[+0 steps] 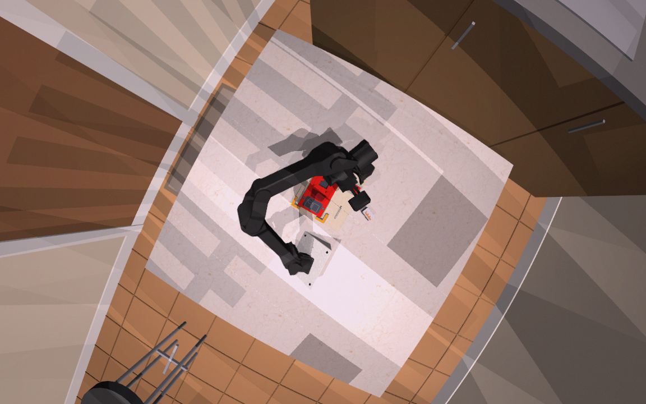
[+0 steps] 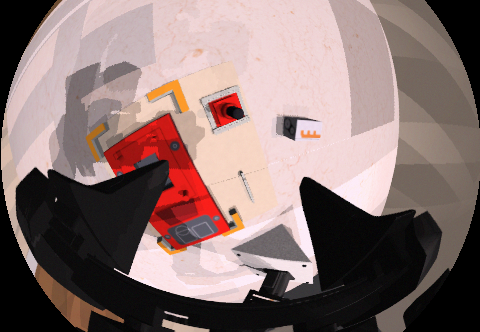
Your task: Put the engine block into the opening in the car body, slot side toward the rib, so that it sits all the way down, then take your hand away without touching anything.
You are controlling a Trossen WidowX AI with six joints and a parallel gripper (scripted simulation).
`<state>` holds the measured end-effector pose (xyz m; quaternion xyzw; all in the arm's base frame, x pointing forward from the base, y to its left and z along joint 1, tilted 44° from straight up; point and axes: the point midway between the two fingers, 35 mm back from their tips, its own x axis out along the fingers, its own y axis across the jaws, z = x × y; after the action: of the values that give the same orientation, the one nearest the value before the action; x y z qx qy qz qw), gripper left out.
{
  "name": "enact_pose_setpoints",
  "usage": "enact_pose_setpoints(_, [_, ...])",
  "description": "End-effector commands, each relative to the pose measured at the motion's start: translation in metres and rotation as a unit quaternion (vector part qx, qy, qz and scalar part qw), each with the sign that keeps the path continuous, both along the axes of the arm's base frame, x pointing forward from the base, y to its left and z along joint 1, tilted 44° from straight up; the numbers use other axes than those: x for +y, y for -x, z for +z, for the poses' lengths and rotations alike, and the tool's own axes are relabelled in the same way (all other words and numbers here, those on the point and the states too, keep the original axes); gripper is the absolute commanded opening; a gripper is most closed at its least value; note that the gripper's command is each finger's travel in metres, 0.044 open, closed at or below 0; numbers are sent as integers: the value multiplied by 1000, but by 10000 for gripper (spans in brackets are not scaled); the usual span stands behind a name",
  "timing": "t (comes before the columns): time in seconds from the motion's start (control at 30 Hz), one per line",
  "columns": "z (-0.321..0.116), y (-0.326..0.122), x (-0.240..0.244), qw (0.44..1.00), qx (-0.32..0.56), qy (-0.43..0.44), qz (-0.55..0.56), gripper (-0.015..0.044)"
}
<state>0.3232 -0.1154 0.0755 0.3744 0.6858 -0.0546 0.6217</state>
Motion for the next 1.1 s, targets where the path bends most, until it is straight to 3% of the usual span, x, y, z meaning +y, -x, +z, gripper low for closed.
enact_pose_setpoints(0.0, [-50,18,-39,998,-11,-61,16,440])
enact_pose_setpoints(0.23, [-108,53,-73,989,-52,-135,24,440])
enact_pose_setpoints(1.07, [-147,49,-40,989,-53,-137,24,440])
